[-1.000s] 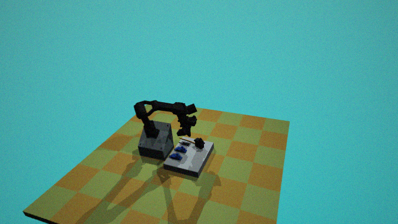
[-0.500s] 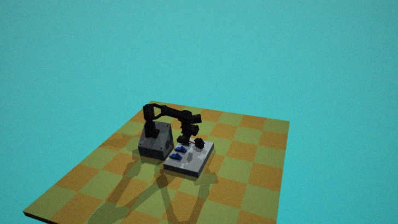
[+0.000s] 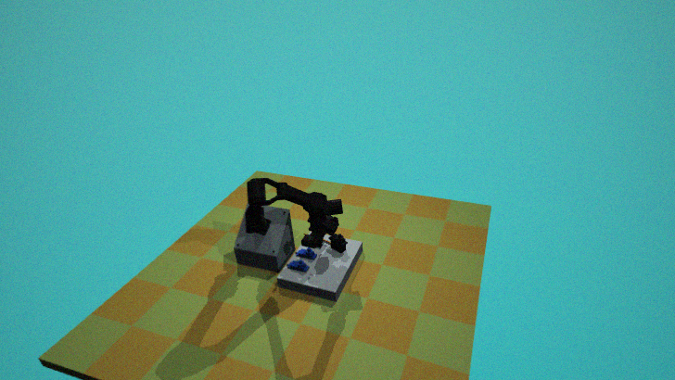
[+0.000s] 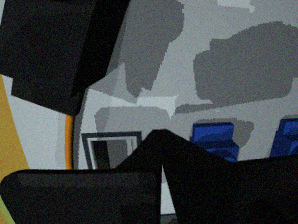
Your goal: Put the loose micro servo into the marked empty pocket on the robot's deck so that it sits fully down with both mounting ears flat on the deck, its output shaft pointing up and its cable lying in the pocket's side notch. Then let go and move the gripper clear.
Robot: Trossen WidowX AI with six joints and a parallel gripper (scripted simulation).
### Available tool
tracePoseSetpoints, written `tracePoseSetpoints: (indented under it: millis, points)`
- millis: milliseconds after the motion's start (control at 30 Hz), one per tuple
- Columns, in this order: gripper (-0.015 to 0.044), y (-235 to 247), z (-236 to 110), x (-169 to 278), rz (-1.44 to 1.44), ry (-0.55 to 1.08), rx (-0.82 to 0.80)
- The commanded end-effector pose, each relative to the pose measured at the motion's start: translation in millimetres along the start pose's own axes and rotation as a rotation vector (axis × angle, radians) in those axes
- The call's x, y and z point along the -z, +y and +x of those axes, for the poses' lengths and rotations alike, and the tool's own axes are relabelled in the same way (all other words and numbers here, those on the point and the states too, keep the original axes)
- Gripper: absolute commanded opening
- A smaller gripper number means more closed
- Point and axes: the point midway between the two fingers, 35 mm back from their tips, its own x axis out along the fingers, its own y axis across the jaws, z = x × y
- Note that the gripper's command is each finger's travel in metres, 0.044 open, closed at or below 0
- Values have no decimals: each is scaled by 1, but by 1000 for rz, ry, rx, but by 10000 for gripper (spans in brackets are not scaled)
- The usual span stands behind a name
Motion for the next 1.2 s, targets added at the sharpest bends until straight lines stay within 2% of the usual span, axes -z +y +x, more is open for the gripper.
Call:
tracePoseSetpoints:
  millis: [0,267,1167]
  points:
    - [0,-1,7,2,-7,1,7]
    - [0,-2,18,3,-6,1,9]
    - [0,36,17,-1,-7,0,1]
